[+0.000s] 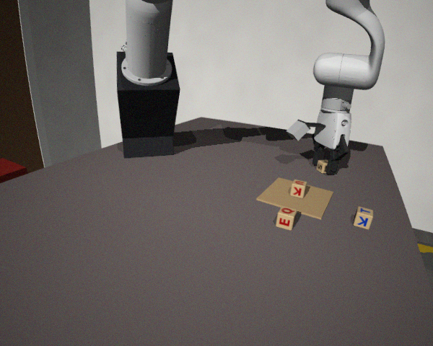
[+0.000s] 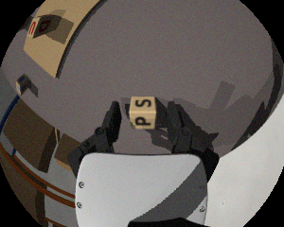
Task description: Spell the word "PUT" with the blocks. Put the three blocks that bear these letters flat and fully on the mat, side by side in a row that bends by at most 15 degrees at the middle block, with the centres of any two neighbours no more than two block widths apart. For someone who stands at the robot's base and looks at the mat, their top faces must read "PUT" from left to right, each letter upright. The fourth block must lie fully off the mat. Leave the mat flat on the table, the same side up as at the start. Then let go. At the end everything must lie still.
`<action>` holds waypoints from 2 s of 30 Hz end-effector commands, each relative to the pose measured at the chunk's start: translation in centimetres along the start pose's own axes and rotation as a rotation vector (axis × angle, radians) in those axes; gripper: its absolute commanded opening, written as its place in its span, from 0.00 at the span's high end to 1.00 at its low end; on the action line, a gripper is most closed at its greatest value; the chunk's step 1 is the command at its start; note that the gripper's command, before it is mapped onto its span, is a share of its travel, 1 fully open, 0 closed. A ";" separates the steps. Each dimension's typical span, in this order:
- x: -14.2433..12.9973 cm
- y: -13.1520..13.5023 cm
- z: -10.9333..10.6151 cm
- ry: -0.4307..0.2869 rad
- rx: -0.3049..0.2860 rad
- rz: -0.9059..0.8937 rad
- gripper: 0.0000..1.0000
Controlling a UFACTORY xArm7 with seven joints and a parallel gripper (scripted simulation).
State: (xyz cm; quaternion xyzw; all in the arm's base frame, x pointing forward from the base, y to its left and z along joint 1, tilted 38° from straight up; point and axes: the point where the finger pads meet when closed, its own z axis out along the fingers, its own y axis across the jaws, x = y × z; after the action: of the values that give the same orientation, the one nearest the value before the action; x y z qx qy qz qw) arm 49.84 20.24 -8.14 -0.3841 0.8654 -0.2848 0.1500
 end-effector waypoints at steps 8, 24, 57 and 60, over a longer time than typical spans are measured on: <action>-0.2 0.1 0.4 -0.005 -0.001 0.000 0.31; -0.2 0.1 0.4 -0.005 -0.001 0.000 0.31; -0.2 0.1 0.4 -0.005 -0.001 0.000 0.53; -0.2 0.1 0.4 -0.005 -0.001 0.000 0.73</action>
State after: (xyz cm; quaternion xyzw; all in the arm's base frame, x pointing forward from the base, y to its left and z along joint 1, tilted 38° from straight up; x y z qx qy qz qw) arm 50.11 20.09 -8.54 -0.3842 0.8654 -0.2845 0.1503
